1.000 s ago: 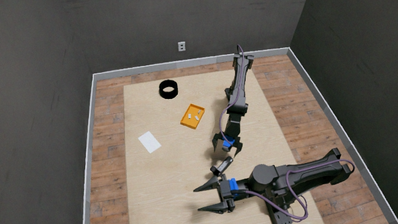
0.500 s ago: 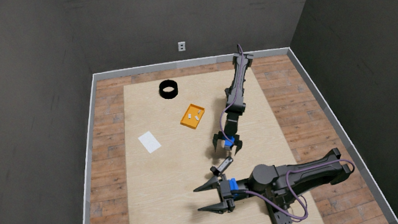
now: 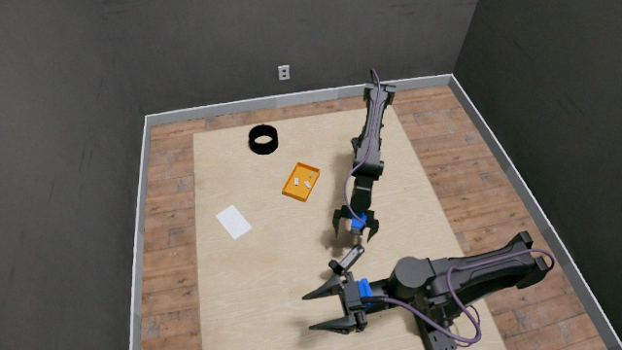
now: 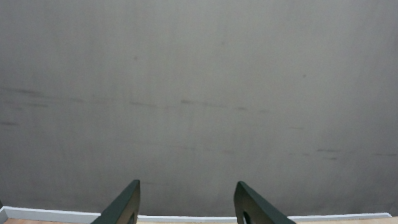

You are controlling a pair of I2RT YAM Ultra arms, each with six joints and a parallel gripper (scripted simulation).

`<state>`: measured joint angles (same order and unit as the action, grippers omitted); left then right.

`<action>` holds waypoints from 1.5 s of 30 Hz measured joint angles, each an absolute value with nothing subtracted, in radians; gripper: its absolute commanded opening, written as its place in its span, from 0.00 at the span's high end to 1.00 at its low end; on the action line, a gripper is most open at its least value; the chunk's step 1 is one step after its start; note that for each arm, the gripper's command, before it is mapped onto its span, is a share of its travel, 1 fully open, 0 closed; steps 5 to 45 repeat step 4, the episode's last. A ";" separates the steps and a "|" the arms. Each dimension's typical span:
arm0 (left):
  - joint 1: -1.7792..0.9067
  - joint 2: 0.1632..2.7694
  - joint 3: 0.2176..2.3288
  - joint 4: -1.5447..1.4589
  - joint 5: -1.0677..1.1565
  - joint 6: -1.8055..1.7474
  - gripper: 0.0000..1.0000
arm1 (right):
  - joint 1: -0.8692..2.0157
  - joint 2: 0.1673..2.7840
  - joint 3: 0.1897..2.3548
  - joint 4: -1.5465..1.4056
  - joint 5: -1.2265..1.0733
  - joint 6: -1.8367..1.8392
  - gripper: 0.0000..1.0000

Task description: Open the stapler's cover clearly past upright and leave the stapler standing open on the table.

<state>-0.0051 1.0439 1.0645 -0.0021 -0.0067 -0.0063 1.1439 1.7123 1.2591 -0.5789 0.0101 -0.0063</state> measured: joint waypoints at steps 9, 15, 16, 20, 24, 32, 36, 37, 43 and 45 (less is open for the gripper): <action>-0.005 1.044 1.065 -0.002 -0.007 -0.006 0.43 | 1.144 1.712 1.259 -0.579 0.010 -0.006 0.00; -0.005 1.044 1.065 -0.002 -0.007 -0.006 0.43 | 1.144 1.712 1.259 -0.579 0.010 -0.006 0.00; -0.005 1.044 1.065 -0.002 -0.007 -0.006 0.43 | 1.144 1.712 1.259 -0.579 0.010 -0.006 0.00; -0.005 1.044 1.065 -0.002 -0.007 -0.006 0.43 | 1.144 1.712 1.259 -0.579 0.010 -0.006 0.00; -0.005 1.044 1.065 -0.002 -0.007 -0.006 0.43 | 1.144 1.712 1.259 -0.579 0.010 -0.006 0.00; -0.005 1.044 1.065 -0.002 -0.007 -0.006 0.43 | 1.144 1.712 1.259 -0.579 0.010 -0.006 0.00; -0.005 1.044 1.065 -0.002 -0.007 -0.006 0.43 | 1.144 1.712 1.259 -0.579 0.010 -0.006 0.00; -0.005 1.044 1.065 -0.002 -0.007 -0.006 0.43 | 1.144 1.712 1.259 -0.579 0.010 -0.006 0.00; -0.005 1.044 1.065 -0.002 -0.007 -0.006 0.43 | 1.144 1.712 1.259 -0.579 0.010 -0.006 0.00; -0.005 1.044 1.065 -0.002 -0.007 -0.006 0.43 | 1.144 1.712 1.259 -0.579 0.010 -0.006 0.00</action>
